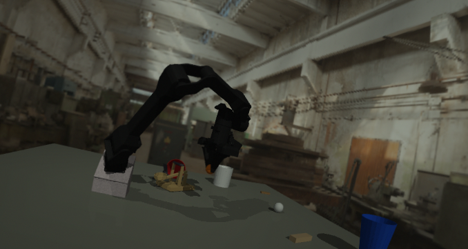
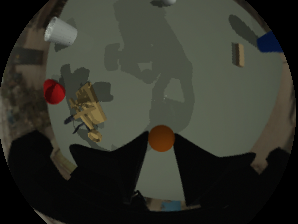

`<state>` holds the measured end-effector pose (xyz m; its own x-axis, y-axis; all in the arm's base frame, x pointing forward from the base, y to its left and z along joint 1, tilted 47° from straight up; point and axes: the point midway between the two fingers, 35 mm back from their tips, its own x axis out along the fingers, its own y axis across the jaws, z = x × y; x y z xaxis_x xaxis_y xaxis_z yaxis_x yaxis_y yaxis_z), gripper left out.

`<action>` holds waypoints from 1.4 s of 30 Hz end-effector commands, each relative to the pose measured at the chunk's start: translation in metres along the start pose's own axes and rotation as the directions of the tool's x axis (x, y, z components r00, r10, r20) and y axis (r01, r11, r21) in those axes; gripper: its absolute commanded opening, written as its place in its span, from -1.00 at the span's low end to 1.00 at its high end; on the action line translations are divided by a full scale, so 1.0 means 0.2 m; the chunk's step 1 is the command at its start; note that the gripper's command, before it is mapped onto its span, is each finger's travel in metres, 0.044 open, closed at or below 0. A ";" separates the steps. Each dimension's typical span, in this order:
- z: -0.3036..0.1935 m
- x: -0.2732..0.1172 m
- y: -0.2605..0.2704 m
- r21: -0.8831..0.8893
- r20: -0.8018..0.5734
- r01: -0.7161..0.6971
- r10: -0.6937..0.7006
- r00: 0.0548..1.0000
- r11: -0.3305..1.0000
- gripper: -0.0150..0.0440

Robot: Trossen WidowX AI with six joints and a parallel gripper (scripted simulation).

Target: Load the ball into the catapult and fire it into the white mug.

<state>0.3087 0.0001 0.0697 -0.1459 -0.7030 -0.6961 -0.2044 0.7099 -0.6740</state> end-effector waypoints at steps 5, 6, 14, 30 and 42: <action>-0.06 0.04 0.37 -0.151 -0.073 -0.013 0.002 0.997 0.988 -0.49; -0.07 0.04 0.41 -0.165 -0.081 -0.013 0.000 0.997 0.986 -0.49; -0.18 0.10 0.68 -0.273 -0.151 -0.006 -0.037 0.988 0.962 -0.49; -0.45 0.23 1.00 -0.412 -0.257 0.038 -0.156 0.954 0.911 -0.49; -0.45 0.31 1.00 -0.411 -0.257 0.038 -0.156 0.954 0.911 -0.49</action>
<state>0.1719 0.0980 -0.0836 -0.3577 -0.7913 -0.4958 -0.5874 0.6034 -0.5393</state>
